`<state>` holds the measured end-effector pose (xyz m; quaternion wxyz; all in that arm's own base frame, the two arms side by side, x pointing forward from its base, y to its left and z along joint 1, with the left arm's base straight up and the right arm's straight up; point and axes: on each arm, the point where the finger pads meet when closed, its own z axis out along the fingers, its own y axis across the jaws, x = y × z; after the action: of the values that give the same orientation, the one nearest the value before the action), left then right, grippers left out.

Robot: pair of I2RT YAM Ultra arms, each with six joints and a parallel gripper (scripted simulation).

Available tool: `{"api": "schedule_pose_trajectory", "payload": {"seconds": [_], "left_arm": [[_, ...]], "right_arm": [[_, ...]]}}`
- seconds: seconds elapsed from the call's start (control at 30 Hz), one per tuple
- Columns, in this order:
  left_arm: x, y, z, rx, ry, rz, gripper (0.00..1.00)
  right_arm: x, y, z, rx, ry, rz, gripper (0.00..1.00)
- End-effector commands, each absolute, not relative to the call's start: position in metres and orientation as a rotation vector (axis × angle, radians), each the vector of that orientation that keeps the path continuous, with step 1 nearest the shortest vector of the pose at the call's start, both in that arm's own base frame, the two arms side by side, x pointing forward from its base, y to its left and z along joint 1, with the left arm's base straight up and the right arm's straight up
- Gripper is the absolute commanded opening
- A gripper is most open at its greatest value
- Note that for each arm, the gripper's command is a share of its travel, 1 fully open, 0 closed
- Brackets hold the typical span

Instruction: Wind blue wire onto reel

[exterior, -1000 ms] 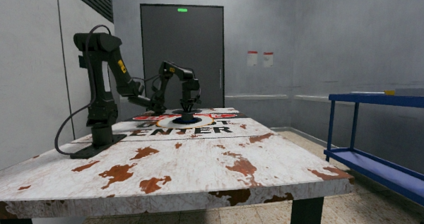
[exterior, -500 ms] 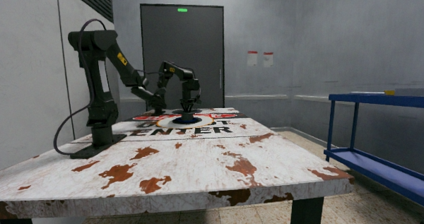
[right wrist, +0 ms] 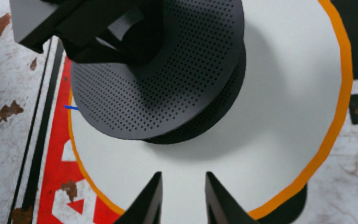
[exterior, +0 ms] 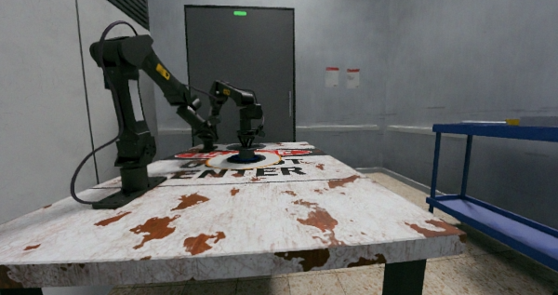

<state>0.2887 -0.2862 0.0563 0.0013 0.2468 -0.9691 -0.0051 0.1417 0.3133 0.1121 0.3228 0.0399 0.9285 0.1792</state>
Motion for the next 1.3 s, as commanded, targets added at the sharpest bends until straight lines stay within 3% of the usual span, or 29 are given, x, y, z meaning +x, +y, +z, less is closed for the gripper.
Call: {"api": "schedule_pose_trajectory", "payload": {"seconds": [0.0, 0.97, 1.27], "left_arm": [[0.285, -0.286, 0.063, 0.744, -3.052, 0.0, 0.52], [0.285, -0.286, 0.063, 0.744, -3.052, 0.0, 0.52], [0.285, -0.286, 0.063, 0.744, -3.052, 0.0, 0.52]], "right_arm": [[0.141, 0.314, 0.125, 0.148, 2.465, 0.488, 0.25], [0.151, 0.315, 0.126, 0.144, 2.484, 0.477, 0.25], [0.172, 0.273, 0.152, 0.122, 2.581, 0.421, 0.25]]}}
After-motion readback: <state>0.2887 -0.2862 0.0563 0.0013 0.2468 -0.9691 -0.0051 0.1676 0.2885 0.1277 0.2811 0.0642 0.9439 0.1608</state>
